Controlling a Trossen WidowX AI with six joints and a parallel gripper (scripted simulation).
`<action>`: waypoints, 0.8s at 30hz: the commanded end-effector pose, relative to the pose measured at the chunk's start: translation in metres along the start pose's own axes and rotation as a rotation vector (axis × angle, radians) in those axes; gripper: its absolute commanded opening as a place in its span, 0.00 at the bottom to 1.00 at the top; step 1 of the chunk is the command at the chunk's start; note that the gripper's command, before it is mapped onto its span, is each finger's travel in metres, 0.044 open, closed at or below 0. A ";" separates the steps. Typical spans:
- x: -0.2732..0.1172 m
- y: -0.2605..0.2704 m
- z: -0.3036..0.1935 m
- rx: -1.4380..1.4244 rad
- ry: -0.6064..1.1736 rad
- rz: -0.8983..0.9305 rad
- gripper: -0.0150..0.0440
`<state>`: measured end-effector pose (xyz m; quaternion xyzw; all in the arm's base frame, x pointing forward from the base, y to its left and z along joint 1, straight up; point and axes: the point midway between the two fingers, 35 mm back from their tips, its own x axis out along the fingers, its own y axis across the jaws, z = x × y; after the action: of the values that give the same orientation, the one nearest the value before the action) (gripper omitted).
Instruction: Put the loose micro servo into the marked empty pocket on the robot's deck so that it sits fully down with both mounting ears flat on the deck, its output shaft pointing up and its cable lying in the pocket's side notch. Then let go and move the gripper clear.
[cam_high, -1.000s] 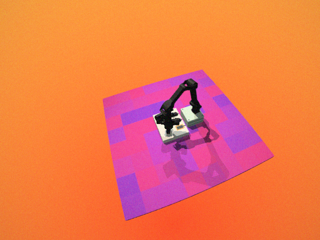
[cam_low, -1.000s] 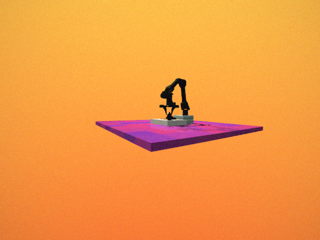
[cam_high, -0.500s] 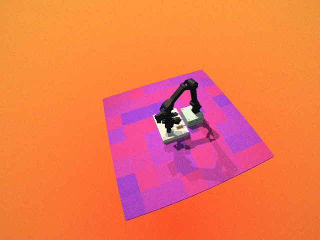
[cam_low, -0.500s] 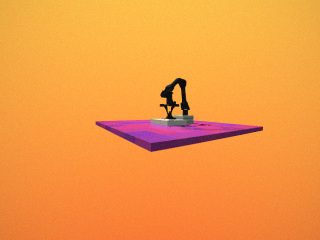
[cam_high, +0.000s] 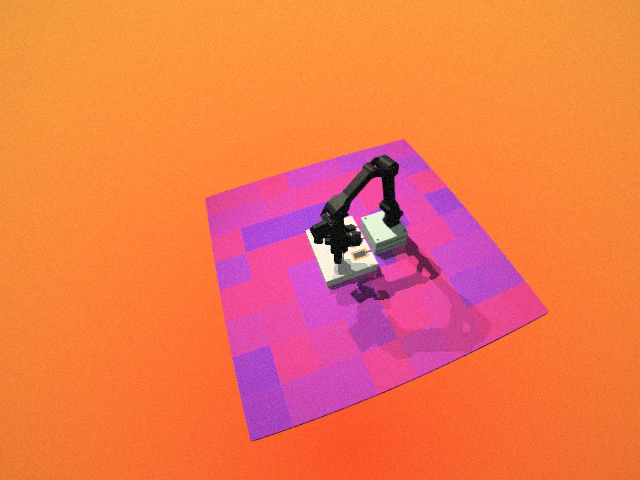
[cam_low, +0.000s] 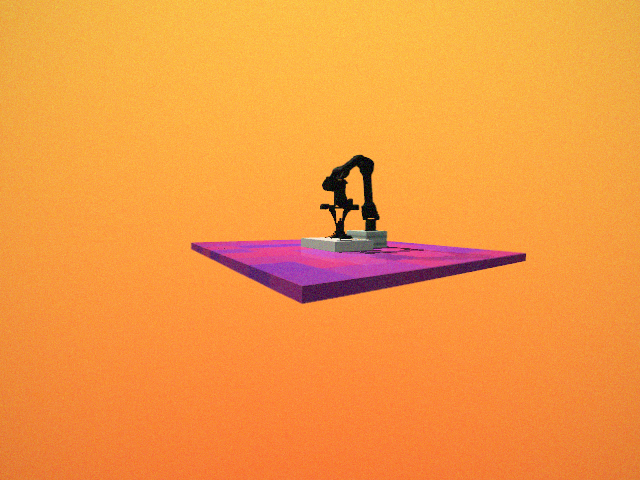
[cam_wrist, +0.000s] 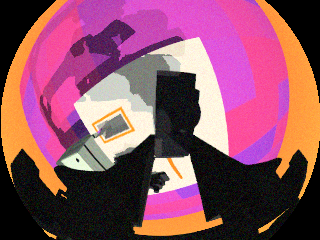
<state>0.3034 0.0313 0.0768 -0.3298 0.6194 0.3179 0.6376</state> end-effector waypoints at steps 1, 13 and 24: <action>-0.001 0.004 0.006 0.002 -0.004 0.002 0.25; -0.001 0.007 0.011 0.221 -0.005 0.003 0.25; -0.001 0.007 0.011 0.604 -0.004 0.004 0.25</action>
<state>0.3045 0.0435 0.0774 -0.1607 0.6782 0.1543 0.7003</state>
